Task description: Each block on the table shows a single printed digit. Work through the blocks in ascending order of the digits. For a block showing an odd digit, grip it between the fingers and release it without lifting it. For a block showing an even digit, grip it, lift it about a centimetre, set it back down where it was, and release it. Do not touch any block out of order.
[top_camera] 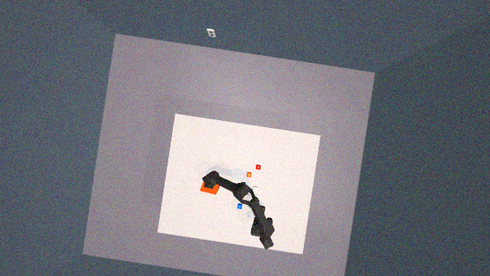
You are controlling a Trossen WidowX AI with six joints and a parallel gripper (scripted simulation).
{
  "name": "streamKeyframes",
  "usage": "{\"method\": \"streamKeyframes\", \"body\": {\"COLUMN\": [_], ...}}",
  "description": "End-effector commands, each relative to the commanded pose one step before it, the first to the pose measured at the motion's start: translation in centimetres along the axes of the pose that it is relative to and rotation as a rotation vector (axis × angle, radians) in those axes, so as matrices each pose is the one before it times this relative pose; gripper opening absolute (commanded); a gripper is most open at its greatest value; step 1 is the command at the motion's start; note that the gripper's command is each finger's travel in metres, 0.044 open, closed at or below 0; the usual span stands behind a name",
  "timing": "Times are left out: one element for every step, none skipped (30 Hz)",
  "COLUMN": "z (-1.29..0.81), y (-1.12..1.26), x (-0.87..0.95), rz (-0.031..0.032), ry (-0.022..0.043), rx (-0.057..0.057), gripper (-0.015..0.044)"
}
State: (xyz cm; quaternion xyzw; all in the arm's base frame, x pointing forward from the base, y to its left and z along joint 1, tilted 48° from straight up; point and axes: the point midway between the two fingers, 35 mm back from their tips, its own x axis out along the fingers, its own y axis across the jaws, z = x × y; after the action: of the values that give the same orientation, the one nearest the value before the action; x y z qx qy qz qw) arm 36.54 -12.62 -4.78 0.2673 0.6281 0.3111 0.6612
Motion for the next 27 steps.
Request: {"method": "streamKeyframes", "body": {"z": [0.415,0.0,0.0,0.0,0.0,0.0,0.0,0.0,0.0,0.0,0.0,0.0,0.0,0.0,0.0,0.0,0.0,-0.169,-0.508,-0.855,-1.085,-1.098,-1.087,-1.09,-1.081,-1.064,-1.068], "y": [-0.062,0.0,0.0,0.0,0.0,0.0,0.0,0.0,0.0,0.0,0.0,0.0,0.0,0.0,0.0,0.0,0.0,-0.049,-0.142,-0.218,-0.242,-0.206,-0.17,-0.131,-0.094,-0.059,-0.016], "x": [-0.597,0.0,0.0,0.0,0.0,0.0,0.0,0.0,0.0,0.0,0.0,0.0,0.0,0.0,0.0,0.0,0.0,-0.016,-0.043,-0.057,-0.056,-0.033,-0.027,-0.005,0.007,0.013,0.04], "rz": [-0.0152,0.0,0.0,0.0,0.0,0.0,0.0,0.0,0.0,0.0,0.0,0.0,0.0,0.0,0.0,0.0,0.0,-0.00002,0.0,0.00021,0.00031,0.00053,0.00009,0.00022,-0.00001,-0.00052,-0.00022], "ry": [-0.00908,0.0,0.0,0.0,0.0,0.0,0.0,0.0,0.0,0.0,0.0,0.0,0.0,0.0,0.0,0.0,0.0,0.0002,0.0006,0.00102,0.00114,0.00108,0.00069,0.0006,0.00036,0.00003,0.00005], "rx": [-0.019,0.0,0.0,0.0,0.0,0.0,0.0,0.0,0.0,0.0,0.0,0.0,0.0,0.0,0.0,0.0,0.0,0.0012,0.0037,0.0061,0.0065,0.0059,0.0032,0.0023,0.0005,-0.0021,-0.0022], "gripper": [0.04,0.04,0.04,0.04,0.04,0.04,0.04,0.04,0.04,0.04,0.04,0.04,0.04,0.04,0.04,0.04,0.04,0.04,0.04,0.04,0.04,0.04,0.04,0.04,0.04,0.04,0.04]}}
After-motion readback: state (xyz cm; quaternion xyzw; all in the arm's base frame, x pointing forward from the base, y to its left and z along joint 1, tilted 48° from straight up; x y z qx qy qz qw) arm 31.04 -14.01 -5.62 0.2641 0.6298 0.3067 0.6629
